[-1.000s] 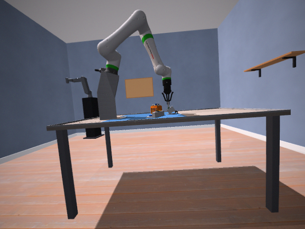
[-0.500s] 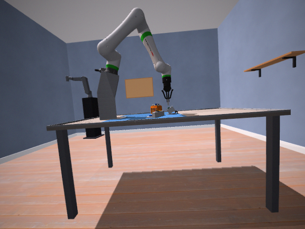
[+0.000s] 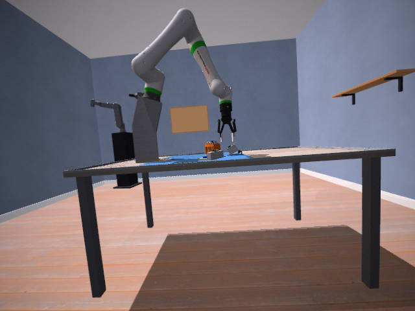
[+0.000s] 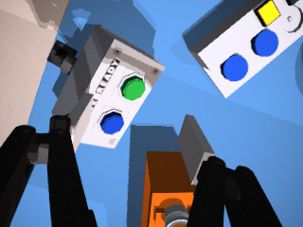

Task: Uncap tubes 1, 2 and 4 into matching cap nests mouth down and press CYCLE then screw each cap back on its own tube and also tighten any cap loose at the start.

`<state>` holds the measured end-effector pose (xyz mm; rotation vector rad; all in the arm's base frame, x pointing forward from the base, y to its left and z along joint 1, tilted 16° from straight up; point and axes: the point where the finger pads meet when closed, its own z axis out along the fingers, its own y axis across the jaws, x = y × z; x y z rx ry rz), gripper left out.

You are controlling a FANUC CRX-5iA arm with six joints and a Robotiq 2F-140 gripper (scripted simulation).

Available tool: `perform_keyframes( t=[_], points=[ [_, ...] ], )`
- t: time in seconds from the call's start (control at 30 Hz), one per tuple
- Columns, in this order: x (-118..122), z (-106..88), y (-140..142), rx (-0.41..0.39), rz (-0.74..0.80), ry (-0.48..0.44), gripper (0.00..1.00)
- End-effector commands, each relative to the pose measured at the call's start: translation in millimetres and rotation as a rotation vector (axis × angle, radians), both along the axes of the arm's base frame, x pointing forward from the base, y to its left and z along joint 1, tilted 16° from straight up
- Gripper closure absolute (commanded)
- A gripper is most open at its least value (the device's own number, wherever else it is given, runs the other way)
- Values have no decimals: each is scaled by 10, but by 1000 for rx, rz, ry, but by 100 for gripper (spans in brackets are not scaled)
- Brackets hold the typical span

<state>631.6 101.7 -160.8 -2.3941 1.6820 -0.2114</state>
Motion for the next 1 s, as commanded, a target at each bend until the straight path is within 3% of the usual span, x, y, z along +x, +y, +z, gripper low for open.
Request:
perform_keyframes(
  t=[0.0, 0.4, 0.5, 0.57, 0.97],
  points=[
    [-61, -50, -239, -24, 268, -43, 0],
    [-183, -156, -712, -147, 738, -92, 0],
    [-183, -156, -712, -147, 750, -96, 0],
    [-224, -191, -870, -188, 911, -113, 0],
    [-407, -349, -1579, -190, 921, -114, 0]
  ],
)
